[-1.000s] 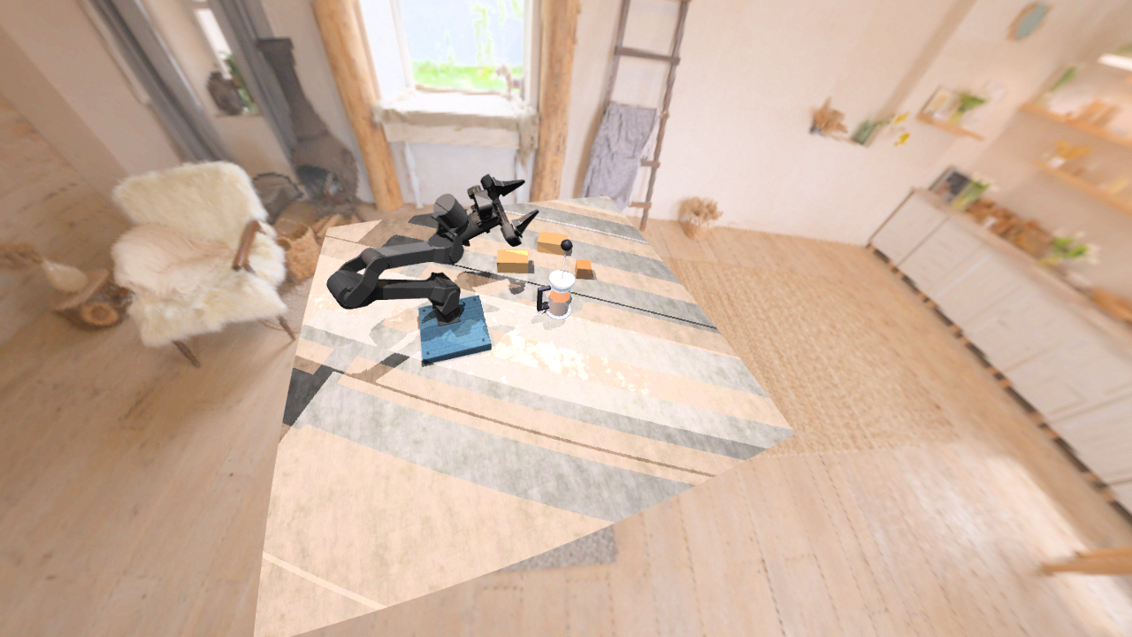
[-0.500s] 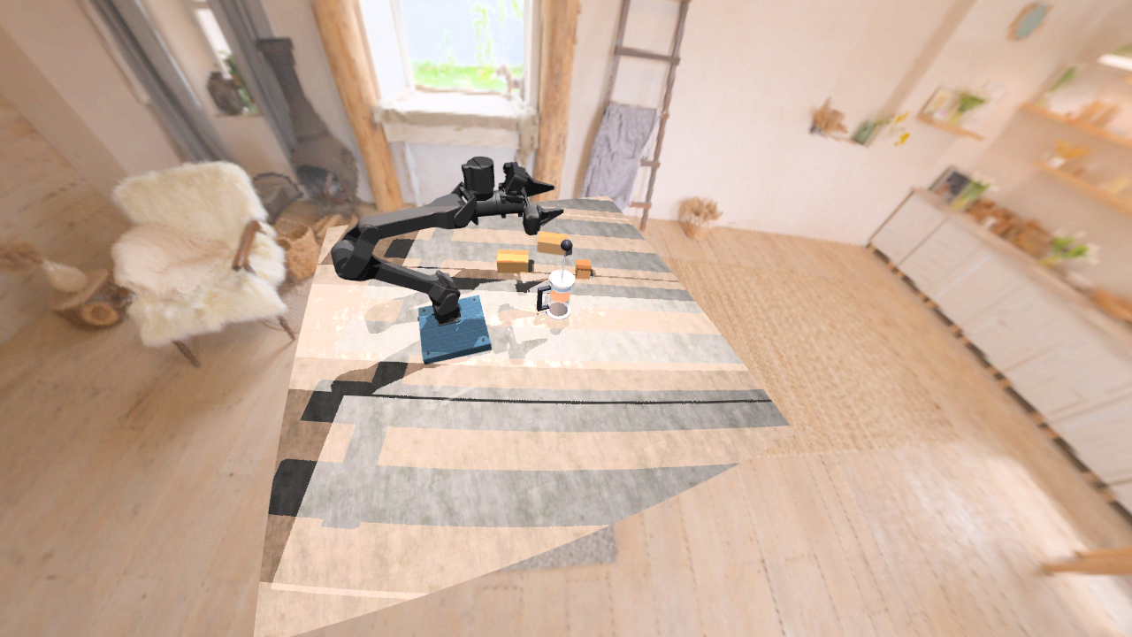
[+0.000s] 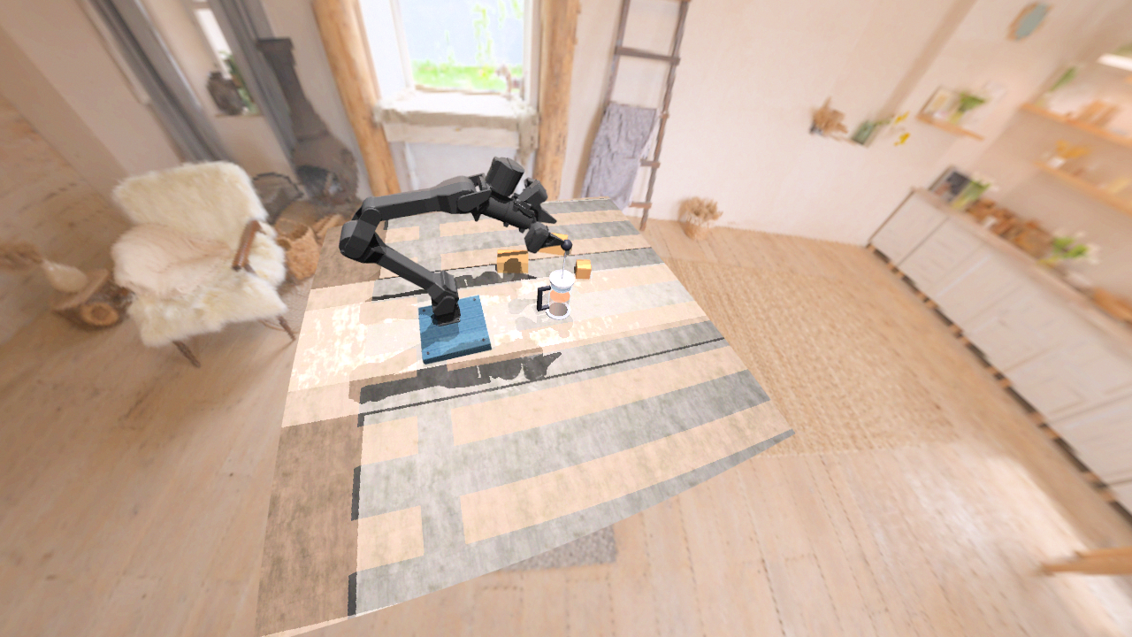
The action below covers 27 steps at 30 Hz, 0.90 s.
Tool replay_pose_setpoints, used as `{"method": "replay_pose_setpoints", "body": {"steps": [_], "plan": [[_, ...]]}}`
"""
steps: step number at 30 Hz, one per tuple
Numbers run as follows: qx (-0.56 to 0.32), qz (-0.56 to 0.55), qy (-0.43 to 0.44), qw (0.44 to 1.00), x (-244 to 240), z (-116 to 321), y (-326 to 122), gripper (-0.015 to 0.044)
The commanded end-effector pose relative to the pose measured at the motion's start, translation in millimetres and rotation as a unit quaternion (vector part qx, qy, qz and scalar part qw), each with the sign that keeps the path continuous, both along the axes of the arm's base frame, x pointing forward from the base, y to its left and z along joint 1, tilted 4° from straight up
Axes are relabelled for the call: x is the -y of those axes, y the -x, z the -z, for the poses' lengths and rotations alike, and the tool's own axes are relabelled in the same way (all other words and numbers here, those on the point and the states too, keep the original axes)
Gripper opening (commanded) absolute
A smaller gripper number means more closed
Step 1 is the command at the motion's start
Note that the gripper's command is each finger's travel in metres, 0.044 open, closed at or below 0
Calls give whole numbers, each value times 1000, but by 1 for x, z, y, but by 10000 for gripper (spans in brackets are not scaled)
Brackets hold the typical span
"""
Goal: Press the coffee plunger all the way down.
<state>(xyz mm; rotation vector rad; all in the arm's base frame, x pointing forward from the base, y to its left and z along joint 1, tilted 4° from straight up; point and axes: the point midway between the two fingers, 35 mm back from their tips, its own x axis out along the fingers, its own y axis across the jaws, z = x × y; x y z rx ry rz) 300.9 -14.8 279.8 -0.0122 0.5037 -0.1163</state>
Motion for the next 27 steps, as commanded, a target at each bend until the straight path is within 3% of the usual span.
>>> {"method": "replay_pose_setpoints", "body": {"steps": [1,27], "plan": [[-21,-4,1,1000,2,19,6,440],[-19,-4,1,1000,5,36,-24,440]]}}
